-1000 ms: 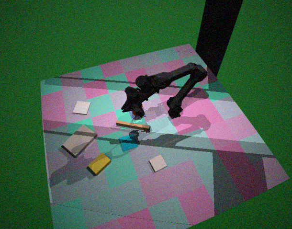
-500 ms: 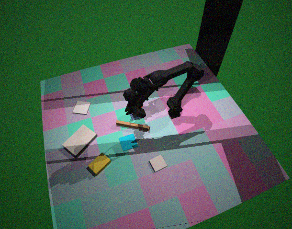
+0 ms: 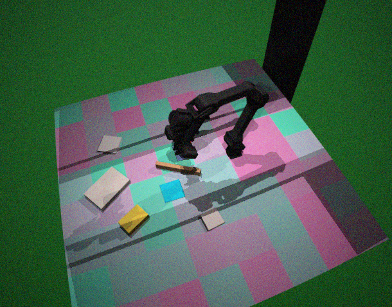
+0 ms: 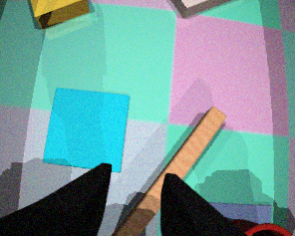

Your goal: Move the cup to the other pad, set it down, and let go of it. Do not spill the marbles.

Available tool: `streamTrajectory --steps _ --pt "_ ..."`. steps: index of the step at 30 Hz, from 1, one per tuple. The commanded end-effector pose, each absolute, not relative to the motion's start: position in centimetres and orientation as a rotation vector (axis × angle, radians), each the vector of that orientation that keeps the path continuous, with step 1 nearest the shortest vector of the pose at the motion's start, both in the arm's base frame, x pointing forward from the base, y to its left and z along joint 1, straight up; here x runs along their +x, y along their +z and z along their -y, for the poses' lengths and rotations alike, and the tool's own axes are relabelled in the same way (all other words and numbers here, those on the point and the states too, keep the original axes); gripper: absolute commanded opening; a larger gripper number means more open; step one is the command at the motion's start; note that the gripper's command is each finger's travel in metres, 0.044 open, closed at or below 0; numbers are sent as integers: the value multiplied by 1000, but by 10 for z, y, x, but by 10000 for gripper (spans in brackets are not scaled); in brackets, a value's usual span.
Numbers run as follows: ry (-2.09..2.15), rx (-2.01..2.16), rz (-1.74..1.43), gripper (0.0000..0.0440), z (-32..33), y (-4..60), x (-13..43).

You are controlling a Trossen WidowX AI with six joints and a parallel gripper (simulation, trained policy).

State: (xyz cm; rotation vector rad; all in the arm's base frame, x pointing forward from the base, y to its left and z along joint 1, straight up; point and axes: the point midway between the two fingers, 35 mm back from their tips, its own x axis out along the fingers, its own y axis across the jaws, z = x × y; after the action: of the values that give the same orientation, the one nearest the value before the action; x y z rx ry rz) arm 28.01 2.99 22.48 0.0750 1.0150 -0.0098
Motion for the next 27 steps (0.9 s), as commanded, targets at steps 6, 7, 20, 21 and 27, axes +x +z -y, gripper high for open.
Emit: streamTrajectory --steps 6,7,20,21,27 --pt "-21 27 -1153 104 -24 217 270" --pt "-22 21 -1170 104 -24 216 269" --pt "-31 -49 -1378 111 -8 201 252" --pt "-32 -53 -1392 111 -7 200 251" --pt "-36 -73 -1469 111 1 193 247"
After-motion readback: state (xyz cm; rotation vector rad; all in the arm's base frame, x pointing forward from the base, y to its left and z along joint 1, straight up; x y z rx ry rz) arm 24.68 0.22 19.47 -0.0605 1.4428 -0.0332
